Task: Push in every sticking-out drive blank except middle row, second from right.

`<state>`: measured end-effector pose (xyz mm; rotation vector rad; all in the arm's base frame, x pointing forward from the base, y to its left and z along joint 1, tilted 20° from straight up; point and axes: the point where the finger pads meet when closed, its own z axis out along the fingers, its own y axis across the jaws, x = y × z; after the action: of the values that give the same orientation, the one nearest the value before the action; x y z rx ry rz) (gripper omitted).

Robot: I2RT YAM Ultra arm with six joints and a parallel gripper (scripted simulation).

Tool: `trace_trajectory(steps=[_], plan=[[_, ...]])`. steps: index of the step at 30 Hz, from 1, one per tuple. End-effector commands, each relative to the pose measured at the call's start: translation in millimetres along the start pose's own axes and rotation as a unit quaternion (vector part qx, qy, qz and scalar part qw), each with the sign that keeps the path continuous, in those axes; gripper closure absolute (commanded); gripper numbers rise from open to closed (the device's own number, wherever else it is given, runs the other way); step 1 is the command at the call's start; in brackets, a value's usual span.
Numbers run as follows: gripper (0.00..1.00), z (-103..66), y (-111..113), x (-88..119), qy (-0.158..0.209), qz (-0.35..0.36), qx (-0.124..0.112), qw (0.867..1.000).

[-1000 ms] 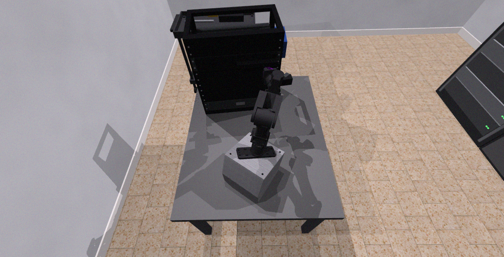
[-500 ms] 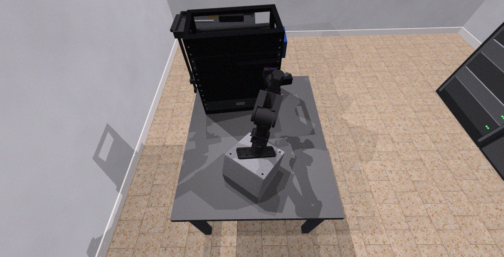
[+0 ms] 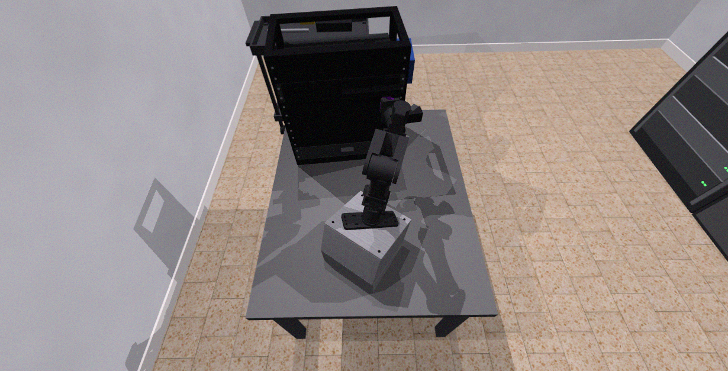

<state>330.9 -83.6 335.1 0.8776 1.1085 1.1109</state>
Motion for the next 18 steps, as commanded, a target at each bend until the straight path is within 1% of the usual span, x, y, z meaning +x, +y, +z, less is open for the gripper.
trace_trajectory(steps=[1, 3, 18], plan=[[1.0, 11.0, 9.4, -26.3, -0.045, -0.008, -0.006, 0.999], [1.0, 11.3, 3.7, -25.9, -0.044, -0.003, 0.004, 0.999], [1.0, 11.3, 3.7, -25.9, -0.044, -0.003, 0.004, 0.999]])
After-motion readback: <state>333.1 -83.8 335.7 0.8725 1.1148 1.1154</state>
